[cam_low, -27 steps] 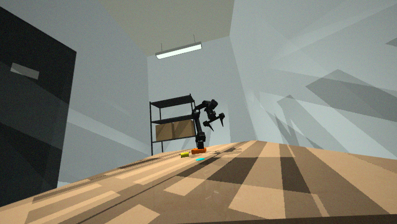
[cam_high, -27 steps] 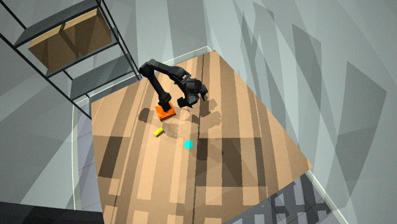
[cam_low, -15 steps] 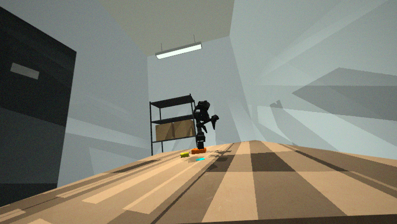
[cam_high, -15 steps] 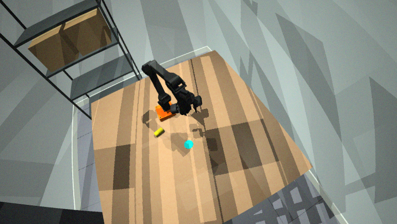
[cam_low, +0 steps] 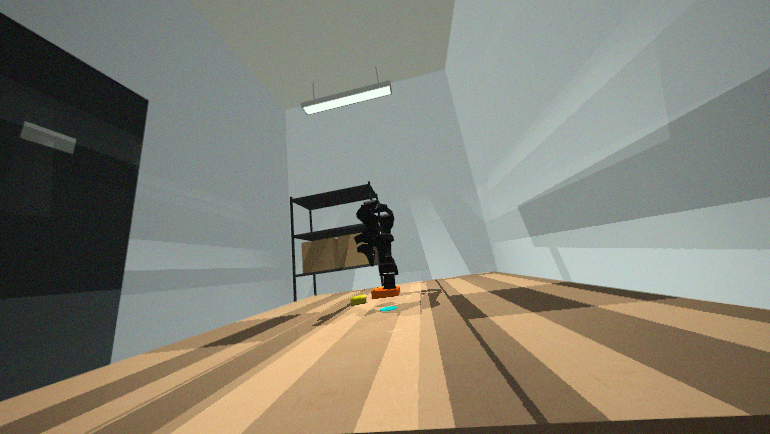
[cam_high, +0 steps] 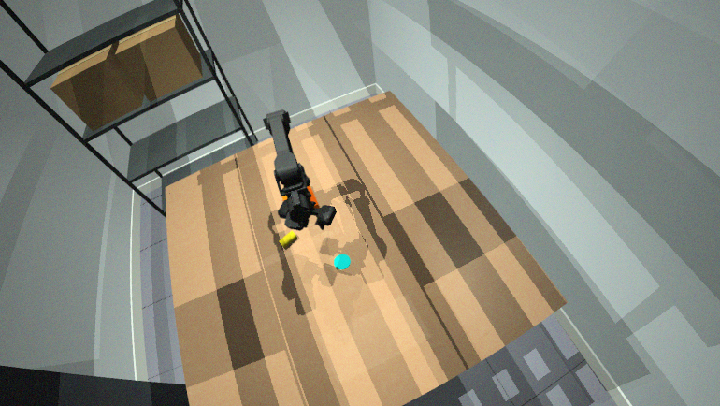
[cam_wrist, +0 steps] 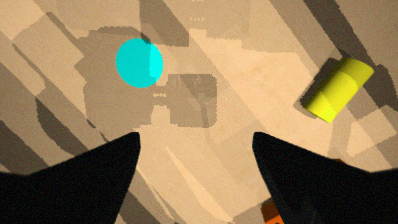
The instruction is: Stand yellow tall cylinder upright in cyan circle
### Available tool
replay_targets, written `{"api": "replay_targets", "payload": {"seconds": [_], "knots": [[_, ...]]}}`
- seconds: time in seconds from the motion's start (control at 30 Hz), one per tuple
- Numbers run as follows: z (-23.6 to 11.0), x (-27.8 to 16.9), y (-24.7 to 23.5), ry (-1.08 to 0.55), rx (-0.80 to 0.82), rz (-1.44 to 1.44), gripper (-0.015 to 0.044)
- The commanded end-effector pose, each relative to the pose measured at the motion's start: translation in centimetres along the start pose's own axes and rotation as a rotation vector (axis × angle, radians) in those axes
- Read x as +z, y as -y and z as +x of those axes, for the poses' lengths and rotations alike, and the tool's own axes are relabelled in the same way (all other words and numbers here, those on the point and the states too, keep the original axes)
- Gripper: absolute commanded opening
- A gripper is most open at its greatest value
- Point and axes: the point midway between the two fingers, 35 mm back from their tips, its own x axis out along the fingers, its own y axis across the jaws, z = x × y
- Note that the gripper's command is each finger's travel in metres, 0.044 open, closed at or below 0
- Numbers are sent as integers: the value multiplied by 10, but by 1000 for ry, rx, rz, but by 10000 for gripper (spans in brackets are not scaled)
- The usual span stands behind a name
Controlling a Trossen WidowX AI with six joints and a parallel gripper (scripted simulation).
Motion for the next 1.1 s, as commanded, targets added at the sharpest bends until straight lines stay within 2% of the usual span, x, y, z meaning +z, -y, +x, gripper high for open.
{"api": "replay_targets", "payload": {"seconds": [0.0,0.53,0.67,1.07], "knots": [[3,13,26,-5,-40,90,309],[8,35,149,-59,-153,517,309],[10,34,155,-63,-157,534,309],[115,23,169,-63,-156,535,309]]}}
